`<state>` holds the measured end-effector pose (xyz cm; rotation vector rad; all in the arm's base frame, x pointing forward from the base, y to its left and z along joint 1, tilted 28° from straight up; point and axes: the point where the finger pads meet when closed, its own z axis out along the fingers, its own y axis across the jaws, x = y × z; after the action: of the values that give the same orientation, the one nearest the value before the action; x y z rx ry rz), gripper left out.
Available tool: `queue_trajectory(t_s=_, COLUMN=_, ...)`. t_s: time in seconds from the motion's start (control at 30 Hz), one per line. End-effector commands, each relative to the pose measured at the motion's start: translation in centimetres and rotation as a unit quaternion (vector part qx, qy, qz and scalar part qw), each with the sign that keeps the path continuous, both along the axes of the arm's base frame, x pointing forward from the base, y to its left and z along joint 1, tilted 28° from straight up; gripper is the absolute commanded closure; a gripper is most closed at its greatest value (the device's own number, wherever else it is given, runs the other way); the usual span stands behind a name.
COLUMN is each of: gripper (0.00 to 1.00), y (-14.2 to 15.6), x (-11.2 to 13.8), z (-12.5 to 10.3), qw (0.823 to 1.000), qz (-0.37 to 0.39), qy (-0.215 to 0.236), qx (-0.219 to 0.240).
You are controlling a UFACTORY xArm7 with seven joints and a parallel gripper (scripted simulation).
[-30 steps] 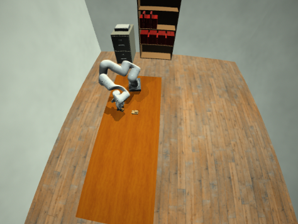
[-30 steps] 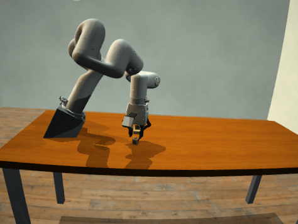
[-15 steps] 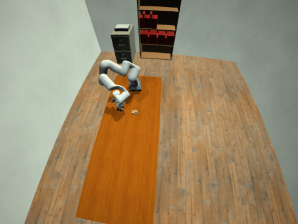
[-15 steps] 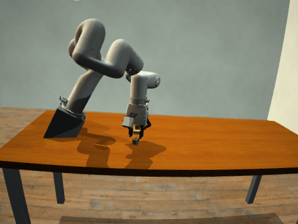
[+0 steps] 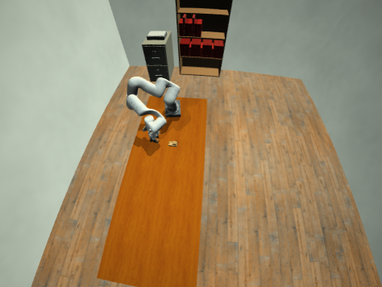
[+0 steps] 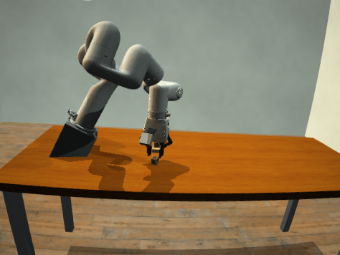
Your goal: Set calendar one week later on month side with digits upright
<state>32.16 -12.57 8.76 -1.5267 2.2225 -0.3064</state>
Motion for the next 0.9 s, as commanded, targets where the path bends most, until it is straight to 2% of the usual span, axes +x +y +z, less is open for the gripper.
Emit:
queue_trajectory(t_s=0.0, gripper=0.53, y=0.0, x=0.0, z=0.1, qw=1.000, qz=0.000, qy=-0.001, qx=-0.001)
queue_trajectory(t_s=0.53, gripper=0.53, y=0.0, x=0.0, z=0.2, qw=1.000, qz=0.000, qy=-0.001, qx=-0.001)
queue_trajectory(t_s=0.87, gripper=0.53, y=-0.2, x=-1.1, z=2.2, qw=1.000, qz=0.000, qy=-0.001, qx=-0.001)
